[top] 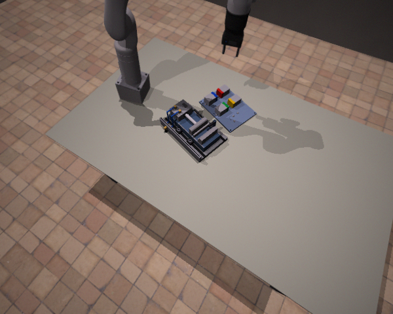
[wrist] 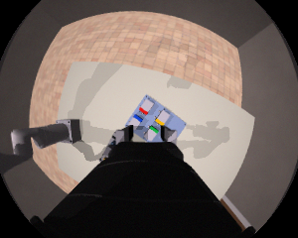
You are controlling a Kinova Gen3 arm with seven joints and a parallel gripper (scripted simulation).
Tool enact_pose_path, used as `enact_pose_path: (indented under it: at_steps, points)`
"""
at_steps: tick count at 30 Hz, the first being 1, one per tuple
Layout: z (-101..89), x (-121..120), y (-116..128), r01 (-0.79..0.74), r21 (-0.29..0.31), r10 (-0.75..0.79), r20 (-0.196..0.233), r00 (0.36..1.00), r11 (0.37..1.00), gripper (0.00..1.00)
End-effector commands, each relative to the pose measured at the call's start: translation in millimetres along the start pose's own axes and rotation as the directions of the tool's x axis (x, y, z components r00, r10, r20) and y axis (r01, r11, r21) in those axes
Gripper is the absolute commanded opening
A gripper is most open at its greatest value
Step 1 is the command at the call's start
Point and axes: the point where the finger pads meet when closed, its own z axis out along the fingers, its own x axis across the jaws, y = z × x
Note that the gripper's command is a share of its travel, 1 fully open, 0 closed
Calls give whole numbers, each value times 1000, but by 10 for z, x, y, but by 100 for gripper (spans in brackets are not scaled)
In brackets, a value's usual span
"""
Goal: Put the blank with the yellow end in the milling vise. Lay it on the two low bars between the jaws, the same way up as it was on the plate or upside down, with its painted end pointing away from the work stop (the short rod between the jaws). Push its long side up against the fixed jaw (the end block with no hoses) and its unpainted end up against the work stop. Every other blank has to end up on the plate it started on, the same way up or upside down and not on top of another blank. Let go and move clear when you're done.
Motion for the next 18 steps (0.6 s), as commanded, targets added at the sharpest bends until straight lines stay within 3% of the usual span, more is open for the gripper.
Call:
enact_pose_path:
  at_steps: [1,18]
  points:
    - [-16,13,-28,-59,4,59,-9,998,998,100]
    - [-17,14,-31,-263,6,263,-8,965,965,100]
